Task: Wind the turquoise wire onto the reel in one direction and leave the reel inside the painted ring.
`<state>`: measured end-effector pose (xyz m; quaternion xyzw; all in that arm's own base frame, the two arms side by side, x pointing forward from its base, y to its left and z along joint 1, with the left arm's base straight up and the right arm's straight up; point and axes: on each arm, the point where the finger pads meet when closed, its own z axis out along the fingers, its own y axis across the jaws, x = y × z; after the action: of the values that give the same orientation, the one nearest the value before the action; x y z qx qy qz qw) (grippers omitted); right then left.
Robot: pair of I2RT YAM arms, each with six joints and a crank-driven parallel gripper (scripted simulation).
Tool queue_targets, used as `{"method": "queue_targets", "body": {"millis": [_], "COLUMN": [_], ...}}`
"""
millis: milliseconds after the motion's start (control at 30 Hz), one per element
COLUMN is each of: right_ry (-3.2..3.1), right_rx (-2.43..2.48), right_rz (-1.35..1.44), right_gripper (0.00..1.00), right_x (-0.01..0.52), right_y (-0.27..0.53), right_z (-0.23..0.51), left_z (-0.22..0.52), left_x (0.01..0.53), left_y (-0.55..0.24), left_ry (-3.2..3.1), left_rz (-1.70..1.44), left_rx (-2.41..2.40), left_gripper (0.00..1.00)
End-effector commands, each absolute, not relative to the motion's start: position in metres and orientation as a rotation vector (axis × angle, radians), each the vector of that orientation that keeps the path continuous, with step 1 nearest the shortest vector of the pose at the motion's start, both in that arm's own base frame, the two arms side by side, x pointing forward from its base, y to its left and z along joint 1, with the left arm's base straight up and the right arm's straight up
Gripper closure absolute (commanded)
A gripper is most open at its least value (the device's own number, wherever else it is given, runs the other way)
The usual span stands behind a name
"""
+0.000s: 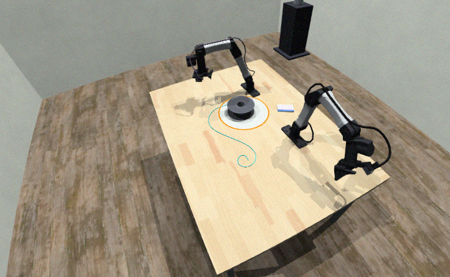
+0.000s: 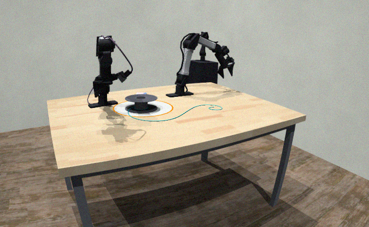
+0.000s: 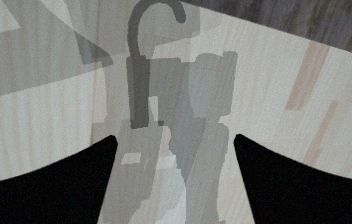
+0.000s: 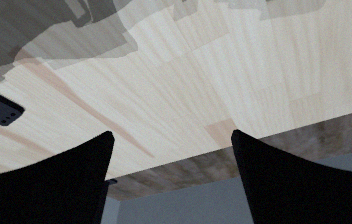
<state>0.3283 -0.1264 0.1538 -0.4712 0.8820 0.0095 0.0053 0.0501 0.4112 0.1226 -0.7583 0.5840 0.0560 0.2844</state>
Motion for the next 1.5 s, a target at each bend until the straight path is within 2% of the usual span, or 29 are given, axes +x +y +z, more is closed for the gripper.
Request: {"method": "queue_targets", "body": {"millis": [0,600,800,1033,1100,1300,1467], "right_ry": [2.747,2.749,2.752,2.687,2.687,2.485,2.246], "right_rx": [-1.472,-1.467,-1.389,-1.054,-1.054,-0.615,-0.307], "right_rz": [0.012,0.008,-0.040,-0.234,-0.234,-0.388,-0.412], "right_gripper": [0.00,0.00,0.00,0.00,0.00,0.00,0.00], "right_x": [0.330,0.333,0.332,0.332,0.332,0.317,0.284], "right_y": [-0.127,-0.128,-0.127,-0.124,-0.124,-0.113,-0.096], "right_z": [0.159,0.154,0.168,0.229,0.229,0.317,0.399], "left_z": [0.128,0.123,0.142,0.219,0.219,0.325,0.416], "left_x": [0.050,0.050,0.048,0.040,0.040,0.028,0.018], "left_y": [0.413,0.411,0.414,0.413,0.413,0.386,0.333], "left_ry": [1.557,1.562,1.560,1.541,1.541,1.490,1.418], "left_rz": [0.161,0.151,0.195,0.373,0.373,0.613,0.826], "left_rx": [-2.015,-2.028,-1.996,-1.866,-1.866,-1.688,-1.528], "left_gripper": [0.00,0.00,0.00,0.00,0.00,0.00,0.00]}}
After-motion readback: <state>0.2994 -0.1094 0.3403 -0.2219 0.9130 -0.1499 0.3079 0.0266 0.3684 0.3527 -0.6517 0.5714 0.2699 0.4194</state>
